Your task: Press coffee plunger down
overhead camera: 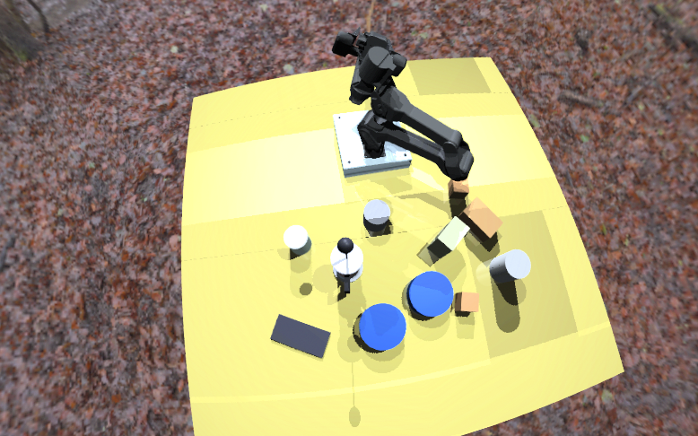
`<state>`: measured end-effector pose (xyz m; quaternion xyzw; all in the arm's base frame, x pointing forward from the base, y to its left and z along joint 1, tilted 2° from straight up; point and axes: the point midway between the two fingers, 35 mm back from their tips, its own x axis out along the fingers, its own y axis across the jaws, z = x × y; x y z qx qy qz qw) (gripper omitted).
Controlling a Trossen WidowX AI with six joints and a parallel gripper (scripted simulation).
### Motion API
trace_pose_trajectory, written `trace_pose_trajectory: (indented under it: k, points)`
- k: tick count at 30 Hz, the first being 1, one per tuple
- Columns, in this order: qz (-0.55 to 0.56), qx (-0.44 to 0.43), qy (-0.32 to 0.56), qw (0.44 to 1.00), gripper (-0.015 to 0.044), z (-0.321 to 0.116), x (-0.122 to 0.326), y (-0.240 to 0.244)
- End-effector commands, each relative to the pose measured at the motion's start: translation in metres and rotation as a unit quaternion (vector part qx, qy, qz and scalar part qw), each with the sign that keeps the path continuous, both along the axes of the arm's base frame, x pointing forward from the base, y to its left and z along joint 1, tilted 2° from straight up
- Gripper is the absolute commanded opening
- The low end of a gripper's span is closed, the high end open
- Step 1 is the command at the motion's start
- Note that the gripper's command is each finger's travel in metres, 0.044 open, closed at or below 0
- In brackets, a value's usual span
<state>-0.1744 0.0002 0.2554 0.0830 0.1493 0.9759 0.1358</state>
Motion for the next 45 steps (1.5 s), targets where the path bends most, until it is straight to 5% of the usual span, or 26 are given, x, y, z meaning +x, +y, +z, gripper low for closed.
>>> trace_pose_trajectory:
  k: [1,10,22,33,45]
  points:
    - [0.006,0.002,0.000,1.000,0.0426,0.001,0.000,-0.002]
    - [0.253,0.080,-0.007,0.964,0.0440,0.031,0.009,-0.095]
    - [0.577,0.161,-0.002,0.801,0.0440,0.056,0.097,-0.213]
    - [0.827,0.250,0.013,0.504,0.0440,0.062,0.262,-0.250]
    - [0.940,0.323,0.032,0.108,0.0440,0.056,0.429,-0.161]
